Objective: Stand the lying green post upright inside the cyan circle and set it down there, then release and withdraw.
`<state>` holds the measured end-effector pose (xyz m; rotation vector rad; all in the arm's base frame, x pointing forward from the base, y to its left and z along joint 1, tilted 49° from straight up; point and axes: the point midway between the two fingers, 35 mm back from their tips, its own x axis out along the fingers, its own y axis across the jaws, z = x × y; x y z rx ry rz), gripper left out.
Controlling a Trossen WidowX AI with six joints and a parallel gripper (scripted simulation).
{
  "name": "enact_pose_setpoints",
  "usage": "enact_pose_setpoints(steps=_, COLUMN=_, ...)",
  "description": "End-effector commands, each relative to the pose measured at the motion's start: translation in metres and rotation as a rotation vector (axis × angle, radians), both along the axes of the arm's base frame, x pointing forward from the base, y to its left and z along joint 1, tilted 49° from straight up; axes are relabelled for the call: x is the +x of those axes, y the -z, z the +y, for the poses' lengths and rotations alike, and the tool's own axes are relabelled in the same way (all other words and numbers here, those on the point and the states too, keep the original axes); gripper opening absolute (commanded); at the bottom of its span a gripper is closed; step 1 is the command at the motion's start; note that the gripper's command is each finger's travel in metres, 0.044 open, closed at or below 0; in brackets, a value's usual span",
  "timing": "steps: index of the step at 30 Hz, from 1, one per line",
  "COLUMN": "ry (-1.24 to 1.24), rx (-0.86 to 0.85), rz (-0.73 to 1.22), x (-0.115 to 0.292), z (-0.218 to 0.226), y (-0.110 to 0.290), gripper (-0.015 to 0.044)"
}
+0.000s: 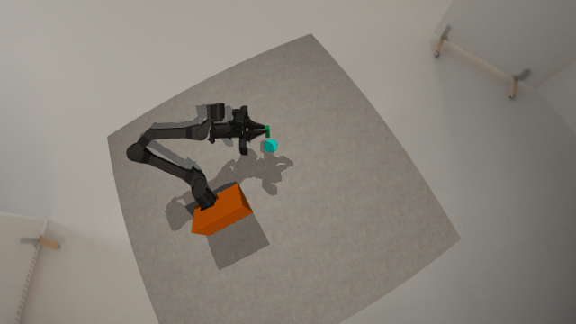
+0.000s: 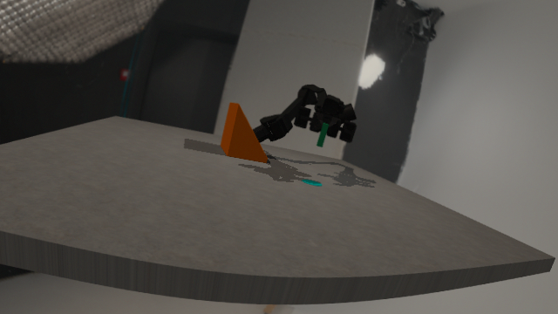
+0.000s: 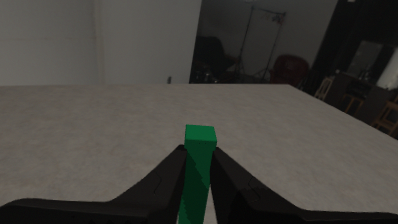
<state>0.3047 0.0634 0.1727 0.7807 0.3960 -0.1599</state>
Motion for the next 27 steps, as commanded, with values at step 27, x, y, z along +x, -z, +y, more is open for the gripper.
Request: enact_pose_setpoints(steps=27, ry=0.040, rx=0.047, rz=-0.059, x=-0.0040, z=0.0049, y=0.0014, gripper=0.0023)
